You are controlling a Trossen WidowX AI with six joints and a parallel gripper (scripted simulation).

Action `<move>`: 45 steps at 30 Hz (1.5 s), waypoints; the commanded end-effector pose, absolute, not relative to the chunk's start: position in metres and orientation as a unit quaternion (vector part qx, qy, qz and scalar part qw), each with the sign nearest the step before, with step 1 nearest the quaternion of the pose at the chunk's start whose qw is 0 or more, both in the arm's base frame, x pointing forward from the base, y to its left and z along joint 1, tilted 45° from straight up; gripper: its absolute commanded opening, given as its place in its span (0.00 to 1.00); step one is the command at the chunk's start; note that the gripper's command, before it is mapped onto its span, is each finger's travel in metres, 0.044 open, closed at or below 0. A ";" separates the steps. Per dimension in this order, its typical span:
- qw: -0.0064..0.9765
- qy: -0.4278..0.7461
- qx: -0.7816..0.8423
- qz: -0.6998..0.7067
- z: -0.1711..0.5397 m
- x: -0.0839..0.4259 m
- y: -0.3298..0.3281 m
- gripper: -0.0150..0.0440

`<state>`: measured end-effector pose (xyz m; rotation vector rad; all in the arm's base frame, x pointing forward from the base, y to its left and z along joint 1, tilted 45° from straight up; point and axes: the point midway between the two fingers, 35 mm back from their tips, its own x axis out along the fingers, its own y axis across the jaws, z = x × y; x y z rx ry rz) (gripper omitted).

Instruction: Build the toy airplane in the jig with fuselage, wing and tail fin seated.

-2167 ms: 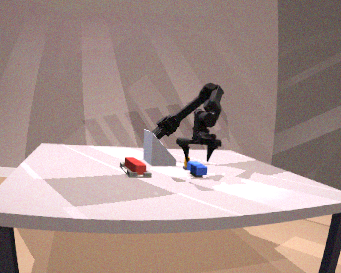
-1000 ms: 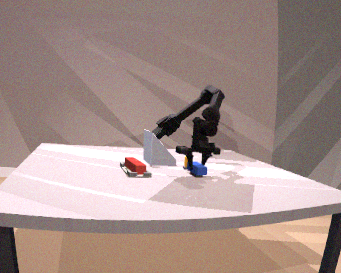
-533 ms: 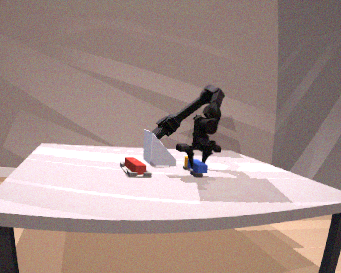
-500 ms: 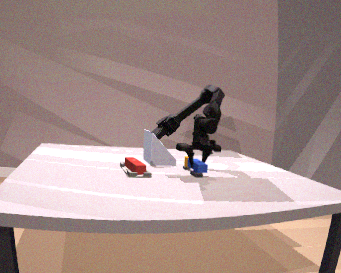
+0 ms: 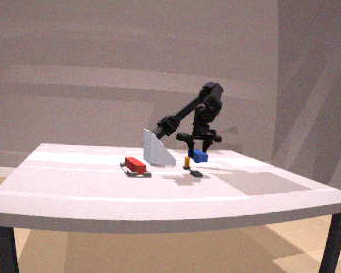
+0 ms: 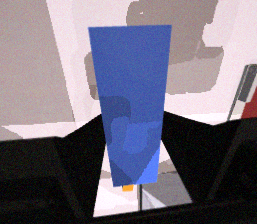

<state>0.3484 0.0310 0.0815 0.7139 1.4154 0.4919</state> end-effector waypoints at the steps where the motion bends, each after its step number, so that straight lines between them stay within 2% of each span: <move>1: 0.679 0.626 0.314 0.218 0.093 0.348 0.021 0.25; 21: 0.679 0.624 0.318 0.219 0.133 0.334 -0.016 0.25; 45: 0.610 0.655 0.439 0.085 0.076 0.333 -0.063 0.25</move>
